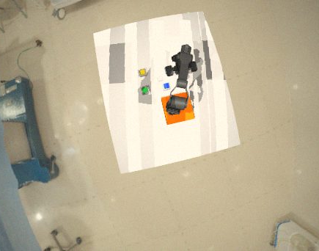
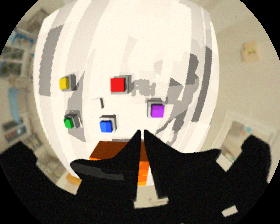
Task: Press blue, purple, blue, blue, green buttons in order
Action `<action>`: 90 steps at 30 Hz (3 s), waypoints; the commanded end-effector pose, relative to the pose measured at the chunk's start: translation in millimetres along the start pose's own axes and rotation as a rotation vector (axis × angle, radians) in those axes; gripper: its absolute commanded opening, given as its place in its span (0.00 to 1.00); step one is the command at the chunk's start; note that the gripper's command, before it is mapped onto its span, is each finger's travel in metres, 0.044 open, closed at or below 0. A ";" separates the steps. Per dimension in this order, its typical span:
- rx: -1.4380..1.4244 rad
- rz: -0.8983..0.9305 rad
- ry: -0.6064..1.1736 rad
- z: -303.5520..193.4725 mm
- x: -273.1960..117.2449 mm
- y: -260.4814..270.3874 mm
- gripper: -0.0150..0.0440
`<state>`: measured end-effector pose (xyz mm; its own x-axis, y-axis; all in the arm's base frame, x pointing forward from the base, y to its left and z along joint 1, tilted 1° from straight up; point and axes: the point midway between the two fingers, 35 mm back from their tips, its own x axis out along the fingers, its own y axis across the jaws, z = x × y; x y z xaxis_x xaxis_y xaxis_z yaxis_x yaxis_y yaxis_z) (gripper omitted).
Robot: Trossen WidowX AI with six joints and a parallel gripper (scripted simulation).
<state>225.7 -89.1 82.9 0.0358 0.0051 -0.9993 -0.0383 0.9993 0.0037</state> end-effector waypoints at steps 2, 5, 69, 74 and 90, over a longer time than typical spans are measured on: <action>-0.001 0.009 0.010 -23.2 0.5 60.5 0.29; -0.001 0.012 0.011 -41.4 2.8 88.7 0.29; -0.002 0.012 0.010 -46.0 73.1 95.2 0.29; -0.001 0.013 0.012 -46.9 65.6 95.1 0.29; -0.001 0.013 0.012 -46.5 87.9 95.4 0.29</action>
<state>181.0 4.7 0.7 0.0312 0.0167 -0.9994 -0.0432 0.9989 0.0153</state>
